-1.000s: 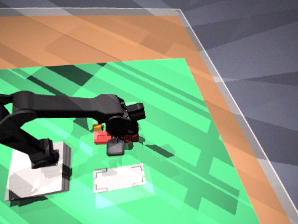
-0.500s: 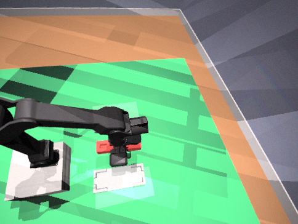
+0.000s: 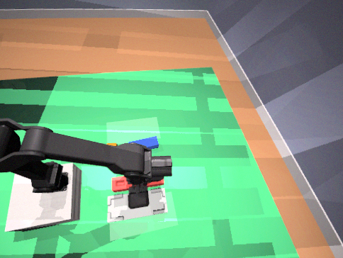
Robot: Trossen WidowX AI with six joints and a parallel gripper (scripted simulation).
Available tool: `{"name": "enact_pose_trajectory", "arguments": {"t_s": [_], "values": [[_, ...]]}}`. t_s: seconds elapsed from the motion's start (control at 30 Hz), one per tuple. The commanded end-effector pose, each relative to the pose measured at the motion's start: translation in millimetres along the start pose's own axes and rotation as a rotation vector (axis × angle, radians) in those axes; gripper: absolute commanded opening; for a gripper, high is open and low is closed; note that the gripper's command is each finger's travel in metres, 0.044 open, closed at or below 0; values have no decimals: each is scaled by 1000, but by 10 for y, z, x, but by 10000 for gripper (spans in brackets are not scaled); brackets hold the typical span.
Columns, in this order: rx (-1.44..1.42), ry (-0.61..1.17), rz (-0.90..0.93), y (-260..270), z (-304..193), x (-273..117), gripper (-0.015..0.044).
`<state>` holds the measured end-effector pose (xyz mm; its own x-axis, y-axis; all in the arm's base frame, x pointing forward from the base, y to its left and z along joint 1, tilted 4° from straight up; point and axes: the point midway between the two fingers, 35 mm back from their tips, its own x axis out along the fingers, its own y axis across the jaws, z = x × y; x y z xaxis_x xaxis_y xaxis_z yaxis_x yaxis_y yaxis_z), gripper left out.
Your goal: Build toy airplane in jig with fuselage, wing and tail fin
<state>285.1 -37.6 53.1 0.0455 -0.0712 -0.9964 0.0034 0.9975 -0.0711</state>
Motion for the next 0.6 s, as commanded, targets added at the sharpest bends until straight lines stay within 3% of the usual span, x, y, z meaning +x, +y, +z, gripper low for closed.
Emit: {"name": "enact_pose_trajectory", "arguments": {"t_s": [0.0,0.57], "values": [[-9,-1,3,-102,-12,53,0],[-47,0,-4,-598,-149,281,0]]}}
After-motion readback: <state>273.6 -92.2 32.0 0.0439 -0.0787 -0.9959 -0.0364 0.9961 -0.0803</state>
